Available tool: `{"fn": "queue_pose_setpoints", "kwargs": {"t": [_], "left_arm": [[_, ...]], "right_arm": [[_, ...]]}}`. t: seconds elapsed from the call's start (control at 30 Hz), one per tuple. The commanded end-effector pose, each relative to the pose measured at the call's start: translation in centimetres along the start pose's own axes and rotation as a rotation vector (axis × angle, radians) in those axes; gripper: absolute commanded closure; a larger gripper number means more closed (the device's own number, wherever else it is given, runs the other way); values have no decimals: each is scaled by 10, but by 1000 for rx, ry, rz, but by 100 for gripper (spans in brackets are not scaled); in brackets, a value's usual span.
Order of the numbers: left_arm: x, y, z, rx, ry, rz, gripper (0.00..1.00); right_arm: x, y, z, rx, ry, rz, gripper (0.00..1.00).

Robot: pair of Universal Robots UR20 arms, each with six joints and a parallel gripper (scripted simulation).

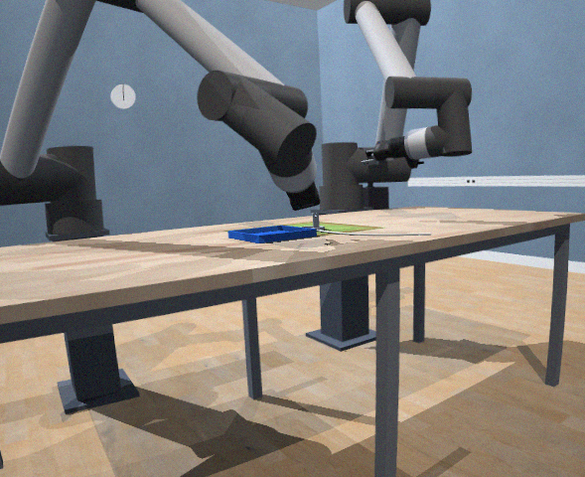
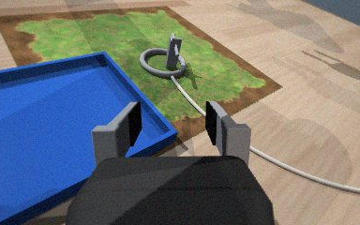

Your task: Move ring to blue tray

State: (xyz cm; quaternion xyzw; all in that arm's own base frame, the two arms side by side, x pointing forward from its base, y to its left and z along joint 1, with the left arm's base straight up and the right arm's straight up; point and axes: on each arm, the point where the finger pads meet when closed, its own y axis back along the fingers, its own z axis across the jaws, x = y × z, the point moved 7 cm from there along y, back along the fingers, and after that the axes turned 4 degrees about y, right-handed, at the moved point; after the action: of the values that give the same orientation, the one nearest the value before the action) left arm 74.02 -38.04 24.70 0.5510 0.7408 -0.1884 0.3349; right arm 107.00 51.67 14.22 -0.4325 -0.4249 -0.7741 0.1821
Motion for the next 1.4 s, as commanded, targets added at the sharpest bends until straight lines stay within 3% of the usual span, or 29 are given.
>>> {"fn": "queue_pose_setpoints", "kwargs": {"t": [0.0,0.13,0.3,0.37,0.4,0.5,0.73,0.87,0.93,1.0,1.13,1.37], "left_arm": [[33,32,-25,-48,52,-1,0],[79,69,-58,-111,123,-6,0],[152,118,-114,-213,243,-23,0],[152,118,-114,-213,243,-23,0],[169,127,-127,-238,272,-29,0],[222,154,-168,-312,364,-49,0],[321,189,-250,-454,549,-105,0],[380,201,-300,-537,665,-150,0],[380,201,-300,-537,665,-150,0],[425,206,-340,-603,760,-192,0],[481,206,-390,-683,881,-252,0],[579,191,-482,-821,1111,-386,0]], "right_arm": [[16,-16,4,21,-3,-98,0],[31,-32,7,41,-5,-175,0],[55,-60,13,83,-7,-300,0],[55,-60,13,83,-7,-300,0],[72,-82,17,114,-9,-389,0],[88,-102,21,140,-10,-475,0],[124,-150,29,204,-14,-671,0],[143,-179,33,240,-17,-782,0],[143,-179,33,240,-17,-782,0],[160,-203,37,269,-18,-878,0],[176,-229,40,301,-20,-975,0],[180,-235,41,308,-20,-1000,0]]}}
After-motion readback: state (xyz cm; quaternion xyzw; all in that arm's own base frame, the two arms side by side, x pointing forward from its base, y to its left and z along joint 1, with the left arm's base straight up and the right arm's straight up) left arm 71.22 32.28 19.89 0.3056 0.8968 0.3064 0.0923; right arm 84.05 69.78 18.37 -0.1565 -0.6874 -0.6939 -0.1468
